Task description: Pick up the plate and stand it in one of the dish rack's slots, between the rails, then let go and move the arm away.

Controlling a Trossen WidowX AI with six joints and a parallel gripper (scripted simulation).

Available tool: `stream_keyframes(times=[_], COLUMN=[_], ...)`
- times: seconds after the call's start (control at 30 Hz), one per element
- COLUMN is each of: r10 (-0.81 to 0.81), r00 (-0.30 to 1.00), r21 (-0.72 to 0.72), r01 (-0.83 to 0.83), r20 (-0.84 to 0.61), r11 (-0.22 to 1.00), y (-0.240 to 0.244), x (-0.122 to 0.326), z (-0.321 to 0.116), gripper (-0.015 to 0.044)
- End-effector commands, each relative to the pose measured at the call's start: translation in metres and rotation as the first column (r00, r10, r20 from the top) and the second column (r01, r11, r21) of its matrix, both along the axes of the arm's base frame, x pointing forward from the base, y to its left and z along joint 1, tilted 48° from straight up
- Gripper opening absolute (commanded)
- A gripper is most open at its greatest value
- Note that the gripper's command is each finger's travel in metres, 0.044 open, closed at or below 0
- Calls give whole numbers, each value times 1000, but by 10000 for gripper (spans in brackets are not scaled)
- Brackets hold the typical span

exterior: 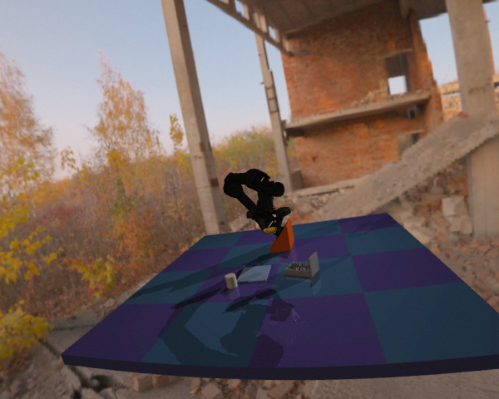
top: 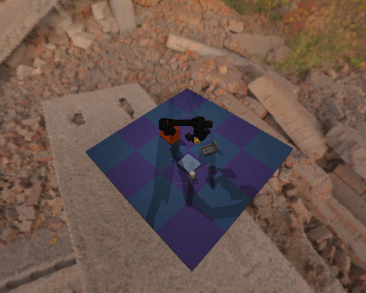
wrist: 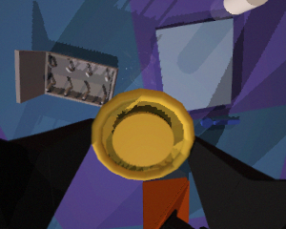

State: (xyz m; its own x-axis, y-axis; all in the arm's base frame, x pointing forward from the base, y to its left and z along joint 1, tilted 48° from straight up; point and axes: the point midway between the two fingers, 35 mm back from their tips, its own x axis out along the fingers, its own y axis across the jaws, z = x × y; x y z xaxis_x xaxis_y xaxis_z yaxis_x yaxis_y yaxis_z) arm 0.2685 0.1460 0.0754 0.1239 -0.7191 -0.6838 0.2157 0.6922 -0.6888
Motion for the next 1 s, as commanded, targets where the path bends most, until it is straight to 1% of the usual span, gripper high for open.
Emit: stream_keyframes(times=[0.0,0.17,0.37,0.67,0.97], r10=[-51,-51,-30,51,186], r00=[998,998,996,963,907], r21=[6,7,66,197,358], r01=[51,51,36,2,-43], r20=[44,40,-87,-265,-377], r11=[999,999,997,980,933], y=[7,6,-4,-19,-30], x=[-7,-7,-8,-9,-10], z=[-10,-11,-26,-50,-71], gripper=[0,0,0,0,0])
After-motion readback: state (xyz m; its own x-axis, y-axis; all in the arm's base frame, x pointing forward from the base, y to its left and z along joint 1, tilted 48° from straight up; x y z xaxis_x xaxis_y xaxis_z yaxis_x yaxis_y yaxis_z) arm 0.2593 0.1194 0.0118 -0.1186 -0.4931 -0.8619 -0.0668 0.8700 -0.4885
